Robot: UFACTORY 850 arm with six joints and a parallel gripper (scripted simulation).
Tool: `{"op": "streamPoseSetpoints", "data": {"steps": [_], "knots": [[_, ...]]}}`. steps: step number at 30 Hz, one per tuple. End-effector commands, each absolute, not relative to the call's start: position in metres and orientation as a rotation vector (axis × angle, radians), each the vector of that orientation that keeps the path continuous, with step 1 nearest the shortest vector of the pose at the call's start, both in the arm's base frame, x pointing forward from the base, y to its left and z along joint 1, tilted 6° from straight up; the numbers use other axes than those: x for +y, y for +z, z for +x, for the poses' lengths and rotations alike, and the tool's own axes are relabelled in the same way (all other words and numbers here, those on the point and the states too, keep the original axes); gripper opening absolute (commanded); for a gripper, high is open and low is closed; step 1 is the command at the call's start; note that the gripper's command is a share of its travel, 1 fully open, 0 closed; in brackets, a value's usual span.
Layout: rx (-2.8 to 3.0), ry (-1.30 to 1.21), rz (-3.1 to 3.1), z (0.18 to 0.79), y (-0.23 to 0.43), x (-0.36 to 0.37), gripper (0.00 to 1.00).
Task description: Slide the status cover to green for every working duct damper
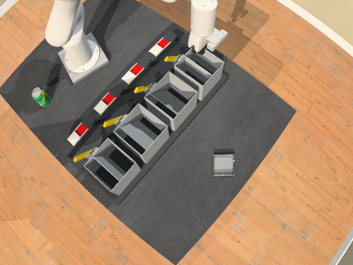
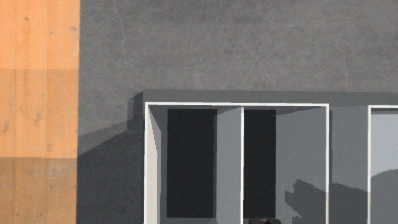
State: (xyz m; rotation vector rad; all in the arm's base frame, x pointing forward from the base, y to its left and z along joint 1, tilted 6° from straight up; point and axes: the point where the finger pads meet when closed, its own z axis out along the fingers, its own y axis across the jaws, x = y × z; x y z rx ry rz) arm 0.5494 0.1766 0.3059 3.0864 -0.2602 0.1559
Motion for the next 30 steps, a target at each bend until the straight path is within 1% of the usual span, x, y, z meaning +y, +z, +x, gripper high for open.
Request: {"op": "streamPoseSetpoints", "data": {"steps": [1, 9, 30], "knots": [[-0.260, 0.159, 3.087, 0.5499, 0.3069, 0.1769, 0.00], [-0.167, 0.157, 3.091, 0.5499, 0.3069, 0.1769, 0.00], [0.899, 0.123, 2.930, 0.5498, 0.3068, 0.1772, 0.00]]}}
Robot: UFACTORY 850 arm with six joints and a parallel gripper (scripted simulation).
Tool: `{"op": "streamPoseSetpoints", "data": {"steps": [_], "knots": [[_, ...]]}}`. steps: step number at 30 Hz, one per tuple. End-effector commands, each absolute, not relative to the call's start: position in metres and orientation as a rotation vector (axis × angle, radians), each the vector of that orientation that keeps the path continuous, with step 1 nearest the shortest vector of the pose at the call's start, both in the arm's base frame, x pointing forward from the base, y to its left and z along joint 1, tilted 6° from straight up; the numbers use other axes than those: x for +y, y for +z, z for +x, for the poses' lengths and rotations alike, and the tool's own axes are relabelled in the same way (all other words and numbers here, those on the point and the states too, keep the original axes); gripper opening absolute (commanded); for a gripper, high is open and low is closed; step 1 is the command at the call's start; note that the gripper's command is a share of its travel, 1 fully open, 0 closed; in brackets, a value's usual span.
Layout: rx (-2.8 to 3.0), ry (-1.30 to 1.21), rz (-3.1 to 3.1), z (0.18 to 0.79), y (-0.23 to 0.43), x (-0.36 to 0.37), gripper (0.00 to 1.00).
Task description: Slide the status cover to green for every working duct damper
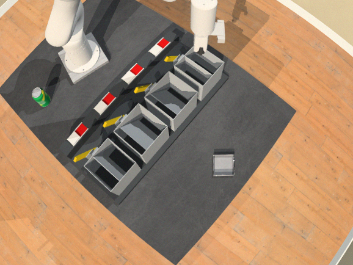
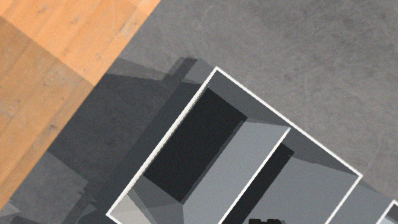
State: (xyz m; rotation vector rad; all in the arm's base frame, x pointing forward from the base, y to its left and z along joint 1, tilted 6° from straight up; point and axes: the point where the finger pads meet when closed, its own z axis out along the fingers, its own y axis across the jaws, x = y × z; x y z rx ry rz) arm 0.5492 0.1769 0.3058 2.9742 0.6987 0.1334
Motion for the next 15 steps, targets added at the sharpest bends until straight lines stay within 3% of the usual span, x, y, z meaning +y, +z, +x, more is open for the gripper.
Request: {"op": "streamPoseSetpoints", "data": {"steps": [1, 15], "knots": [[0.947, 0.121, 2.913, 0.5498, 0.3068, 0.1772, 0.00], [1.559, 0.092, 2.620, 0.5497, 0.3068, 0.1775, 0.00]]}}
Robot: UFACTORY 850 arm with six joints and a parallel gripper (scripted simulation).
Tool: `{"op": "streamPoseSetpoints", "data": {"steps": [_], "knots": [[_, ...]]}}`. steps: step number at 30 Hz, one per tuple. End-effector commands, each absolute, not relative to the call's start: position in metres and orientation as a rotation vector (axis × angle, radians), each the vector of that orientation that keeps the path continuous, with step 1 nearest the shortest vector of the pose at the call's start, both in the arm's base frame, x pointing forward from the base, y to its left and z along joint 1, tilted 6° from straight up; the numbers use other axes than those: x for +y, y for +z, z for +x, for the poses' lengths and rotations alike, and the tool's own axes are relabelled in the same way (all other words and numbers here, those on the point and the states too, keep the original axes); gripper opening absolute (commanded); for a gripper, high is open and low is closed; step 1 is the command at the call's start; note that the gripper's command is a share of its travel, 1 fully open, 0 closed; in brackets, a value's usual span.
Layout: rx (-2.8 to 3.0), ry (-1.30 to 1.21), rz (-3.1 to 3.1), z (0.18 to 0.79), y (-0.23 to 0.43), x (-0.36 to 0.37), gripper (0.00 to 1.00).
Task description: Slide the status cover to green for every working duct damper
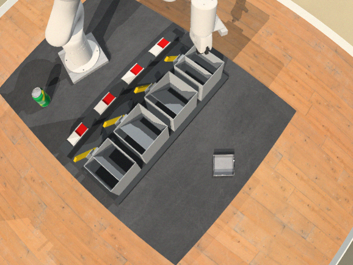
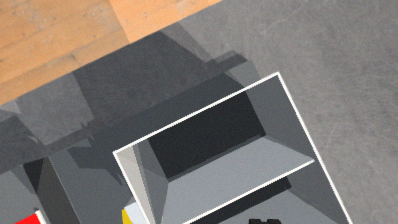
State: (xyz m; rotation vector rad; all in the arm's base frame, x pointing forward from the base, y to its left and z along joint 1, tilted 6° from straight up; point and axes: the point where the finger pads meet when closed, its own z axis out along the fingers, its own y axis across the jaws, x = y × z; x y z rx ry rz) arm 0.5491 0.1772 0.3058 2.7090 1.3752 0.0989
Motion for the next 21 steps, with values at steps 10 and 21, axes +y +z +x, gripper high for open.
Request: {"op": "streamPoseSetpoints", "data": {"steps": [10, 21], "knots": [[1.918, 0.070, 2.360, 0.550, 0.307, 0.178, 0.00], [1.963, 0.066, 2.324, 0.552, 0.309, 0.134, 0.00]]}}
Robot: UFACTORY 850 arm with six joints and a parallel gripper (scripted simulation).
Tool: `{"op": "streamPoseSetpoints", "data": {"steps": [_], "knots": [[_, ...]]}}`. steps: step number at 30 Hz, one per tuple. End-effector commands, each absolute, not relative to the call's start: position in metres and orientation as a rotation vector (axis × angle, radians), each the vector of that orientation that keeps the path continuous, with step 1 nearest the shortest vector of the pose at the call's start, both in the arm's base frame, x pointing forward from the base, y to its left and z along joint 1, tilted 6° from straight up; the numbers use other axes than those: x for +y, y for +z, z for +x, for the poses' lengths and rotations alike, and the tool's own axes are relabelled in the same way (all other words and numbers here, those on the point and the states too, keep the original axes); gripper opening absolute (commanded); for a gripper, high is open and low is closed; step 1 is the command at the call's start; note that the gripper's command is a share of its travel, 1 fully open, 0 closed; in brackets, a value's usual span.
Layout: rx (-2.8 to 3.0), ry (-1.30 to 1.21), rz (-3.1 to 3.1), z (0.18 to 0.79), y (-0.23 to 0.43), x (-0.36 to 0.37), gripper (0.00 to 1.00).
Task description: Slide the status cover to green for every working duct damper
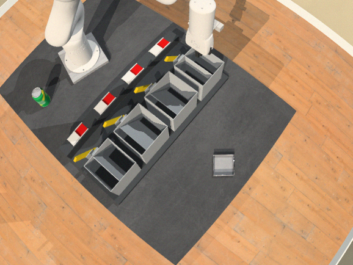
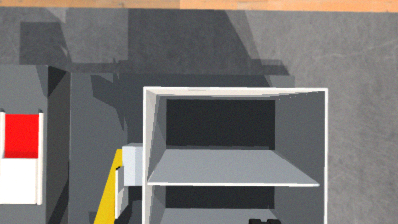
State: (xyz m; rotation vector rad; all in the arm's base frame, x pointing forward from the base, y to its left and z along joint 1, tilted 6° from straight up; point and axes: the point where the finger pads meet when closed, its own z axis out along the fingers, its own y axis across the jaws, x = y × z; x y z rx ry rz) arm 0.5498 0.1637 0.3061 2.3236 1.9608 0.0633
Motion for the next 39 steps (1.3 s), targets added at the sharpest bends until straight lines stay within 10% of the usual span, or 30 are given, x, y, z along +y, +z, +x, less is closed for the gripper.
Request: {"op": "streamPoseSetpoints", "data": {"steps": [1, 26, 39], "knots": [[1.963, 0.066, 2.324, 0.552, 0.309, 0.134, 0.00], [1.962, 0.066, 2.323, 0.504, 0.315, -0.093, 0.00], [1.962, 0.067, 2.323, 0.503, 0.314, -0.096, 0.00]]}}
